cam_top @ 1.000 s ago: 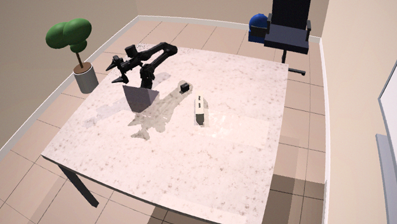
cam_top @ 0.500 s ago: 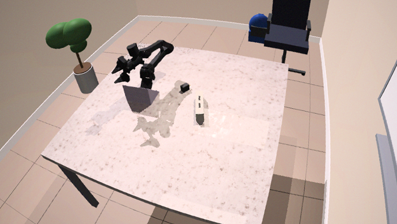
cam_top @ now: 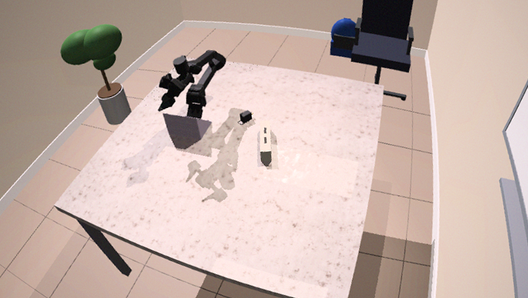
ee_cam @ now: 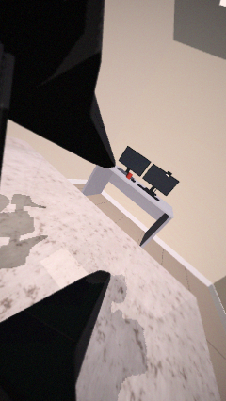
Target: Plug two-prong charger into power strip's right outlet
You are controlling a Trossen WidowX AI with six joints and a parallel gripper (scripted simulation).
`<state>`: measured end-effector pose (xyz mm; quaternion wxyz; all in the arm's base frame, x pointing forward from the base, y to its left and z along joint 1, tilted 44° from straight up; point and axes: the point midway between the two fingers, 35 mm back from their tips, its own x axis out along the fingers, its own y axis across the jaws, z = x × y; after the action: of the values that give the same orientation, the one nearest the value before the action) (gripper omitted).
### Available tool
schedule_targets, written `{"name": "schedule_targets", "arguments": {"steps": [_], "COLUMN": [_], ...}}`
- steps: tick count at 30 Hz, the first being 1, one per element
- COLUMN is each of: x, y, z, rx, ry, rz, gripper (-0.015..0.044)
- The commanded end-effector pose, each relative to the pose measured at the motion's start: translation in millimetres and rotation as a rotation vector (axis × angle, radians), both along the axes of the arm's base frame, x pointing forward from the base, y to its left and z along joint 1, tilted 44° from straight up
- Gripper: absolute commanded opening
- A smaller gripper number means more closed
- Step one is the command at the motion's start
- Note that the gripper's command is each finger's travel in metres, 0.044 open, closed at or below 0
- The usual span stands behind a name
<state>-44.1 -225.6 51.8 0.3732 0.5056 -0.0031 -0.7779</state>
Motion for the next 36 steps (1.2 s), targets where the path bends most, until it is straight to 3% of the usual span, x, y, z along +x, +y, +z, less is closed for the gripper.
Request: {"name": "schedule_targets", "arguments": {"steps": [1, 36], "x": [14, 143], "y": [-3, 26], "z": [1, 2], "rx": [0.03, 0.241], "ry": [0.011, 0.135], "rz": [0.108, 1.145], "gripper": [0.044, 0.044]}}
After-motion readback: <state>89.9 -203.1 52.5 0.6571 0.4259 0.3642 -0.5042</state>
